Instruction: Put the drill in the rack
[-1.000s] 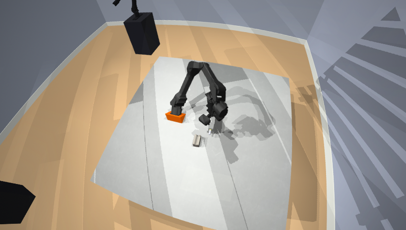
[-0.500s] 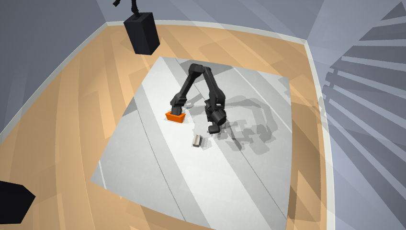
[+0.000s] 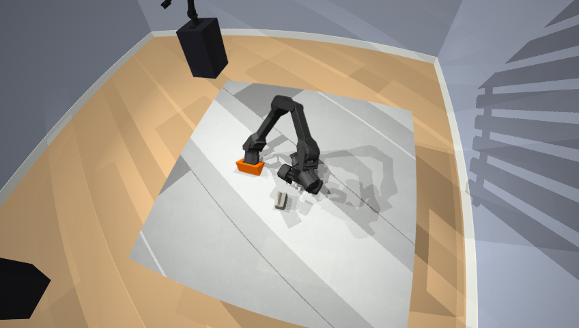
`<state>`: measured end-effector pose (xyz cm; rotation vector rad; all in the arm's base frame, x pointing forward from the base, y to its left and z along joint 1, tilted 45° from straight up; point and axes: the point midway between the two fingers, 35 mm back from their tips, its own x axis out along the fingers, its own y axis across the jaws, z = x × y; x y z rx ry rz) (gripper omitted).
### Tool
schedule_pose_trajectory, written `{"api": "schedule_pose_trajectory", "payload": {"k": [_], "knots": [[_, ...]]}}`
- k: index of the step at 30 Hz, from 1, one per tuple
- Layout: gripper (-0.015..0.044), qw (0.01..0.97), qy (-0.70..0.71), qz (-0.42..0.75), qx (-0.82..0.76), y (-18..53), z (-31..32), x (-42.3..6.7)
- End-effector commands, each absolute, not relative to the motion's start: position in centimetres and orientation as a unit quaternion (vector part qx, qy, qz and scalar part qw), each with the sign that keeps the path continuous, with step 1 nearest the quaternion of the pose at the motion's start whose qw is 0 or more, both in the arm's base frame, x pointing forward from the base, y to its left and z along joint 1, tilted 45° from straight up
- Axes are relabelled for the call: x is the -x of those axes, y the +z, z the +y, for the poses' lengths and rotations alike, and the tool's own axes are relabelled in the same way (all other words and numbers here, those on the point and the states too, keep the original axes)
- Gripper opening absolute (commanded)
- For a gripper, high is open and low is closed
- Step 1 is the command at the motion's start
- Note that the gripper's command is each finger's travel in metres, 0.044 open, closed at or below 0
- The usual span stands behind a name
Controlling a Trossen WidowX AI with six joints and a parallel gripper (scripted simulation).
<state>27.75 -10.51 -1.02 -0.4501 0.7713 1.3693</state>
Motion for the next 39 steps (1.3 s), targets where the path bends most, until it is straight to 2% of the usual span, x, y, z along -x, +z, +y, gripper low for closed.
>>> {"api": "schedule_pose_trajectory", "payload": {"k": [1, 39], "knots": [[0.044, 0.637, 0.664, 0.242, 0.307, -2.6, -10.8, -27.5], [0.044, 0.637, 0.664, 0.242, 0.307, -4.3, -8.0, -27.5]]}}
